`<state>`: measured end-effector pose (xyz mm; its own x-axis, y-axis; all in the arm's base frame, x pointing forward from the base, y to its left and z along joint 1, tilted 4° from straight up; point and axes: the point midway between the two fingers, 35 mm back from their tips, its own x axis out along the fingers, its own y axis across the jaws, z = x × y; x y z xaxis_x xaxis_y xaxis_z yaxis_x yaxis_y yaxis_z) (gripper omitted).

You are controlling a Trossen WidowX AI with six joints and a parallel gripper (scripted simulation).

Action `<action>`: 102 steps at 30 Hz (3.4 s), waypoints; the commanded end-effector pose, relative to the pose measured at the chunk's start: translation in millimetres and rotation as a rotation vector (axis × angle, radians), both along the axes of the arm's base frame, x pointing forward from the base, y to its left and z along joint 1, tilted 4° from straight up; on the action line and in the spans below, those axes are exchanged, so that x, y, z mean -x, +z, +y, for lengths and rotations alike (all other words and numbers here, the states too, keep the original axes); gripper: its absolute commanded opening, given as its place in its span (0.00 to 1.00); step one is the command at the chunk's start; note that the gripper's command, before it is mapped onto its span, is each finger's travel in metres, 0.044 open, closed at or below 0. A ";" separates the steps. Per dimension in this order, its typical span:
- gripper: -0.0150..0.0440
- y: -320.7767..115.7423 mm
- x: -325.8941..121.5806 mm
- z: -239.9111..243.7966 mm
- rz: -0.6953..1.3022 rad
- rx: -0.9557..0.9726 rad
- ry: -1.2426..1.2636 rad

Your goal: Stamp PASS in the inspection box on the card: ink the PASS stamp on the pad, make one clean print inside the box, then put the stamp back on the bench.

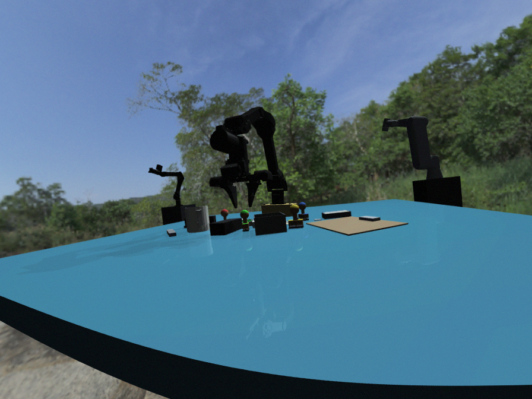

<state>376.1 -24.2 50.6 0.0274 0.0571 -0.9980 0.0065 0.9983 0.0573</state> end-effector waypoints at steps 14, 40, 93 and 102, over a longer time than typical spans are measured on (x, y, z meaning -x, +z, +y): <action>0.62 -32.0 1.8 2.6 0.013 -0.007 0.003; 0.62 -51.8 3.4 3.8 0.013 -0.007 0.003; 0.62 -51.8 3.4 3.8 0.013 -0.007 0.003; 0.62 -51.8 3.4 3.8 0.013 -0.007 0.003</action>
